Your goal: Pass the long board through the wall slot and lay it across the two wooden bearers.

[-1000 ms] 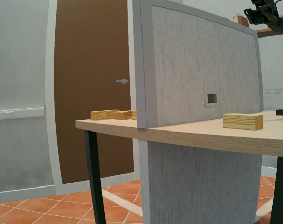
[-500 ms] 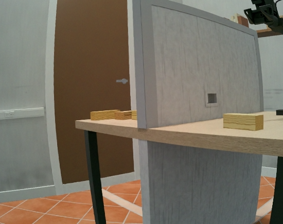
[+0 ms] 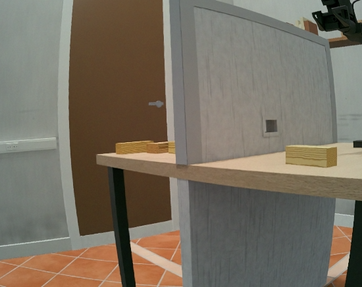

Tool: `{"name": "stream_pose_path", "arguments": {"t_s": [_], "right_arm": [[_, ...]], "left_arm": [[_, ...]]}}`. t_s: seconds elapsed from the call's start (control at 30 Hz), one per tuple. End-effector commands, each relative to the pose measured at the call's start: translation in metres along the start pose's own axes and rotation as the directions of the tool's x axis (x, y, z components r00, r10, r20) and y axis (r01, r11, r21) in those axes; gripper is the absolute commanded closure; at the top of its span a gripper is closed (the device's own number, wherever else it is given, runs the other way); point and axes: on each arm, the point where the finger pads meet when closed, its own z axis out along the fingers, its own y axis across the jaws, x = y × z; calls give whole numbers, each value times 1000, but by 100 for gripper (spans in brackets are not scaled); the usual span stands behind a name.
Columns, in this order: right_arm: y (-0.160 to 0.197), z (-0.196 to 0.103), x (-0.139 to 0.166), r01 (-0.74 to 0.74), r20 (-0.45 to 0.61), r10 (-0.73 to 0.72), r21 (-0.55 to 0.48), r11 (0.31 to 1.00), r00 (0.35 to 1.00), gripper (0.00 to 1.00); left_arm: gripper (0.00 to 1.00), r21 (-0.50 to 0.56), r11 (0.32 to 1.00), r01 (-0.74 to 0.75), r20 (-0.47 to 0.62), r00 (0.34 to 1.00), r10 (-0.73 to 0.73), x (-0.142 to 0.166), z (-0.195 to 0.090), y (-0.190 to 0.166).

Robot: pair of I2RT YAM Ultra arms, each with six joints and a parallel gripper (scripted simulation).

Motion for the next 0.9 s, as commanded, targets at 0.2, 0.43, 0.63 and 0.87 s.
{"name": "stream_pose_path", "arguments": {"t_s": [0.2,0.43,0.63,0.87], "right_arm": [[-11,-12,-27,60,67,-64,54,997,996,100],[-10,-21,-22,46,62,-49,45,998,997,100],[-10,-27,-11,31,55,-33,33,999,998,100],[-11,-24,-15,41,55,-43,29,999,998,100]], "left_arm": [[23,-1,1000,2,91,996,-2,-39,-7,-1],[23,-1,1000,2,91,996,-2,-39,-7,-1],[23,-1,1000,2,91,996,-2,-39,-7,-1],[23,-1,1000,2,91,996,-2,-39,-7,-1]]}}
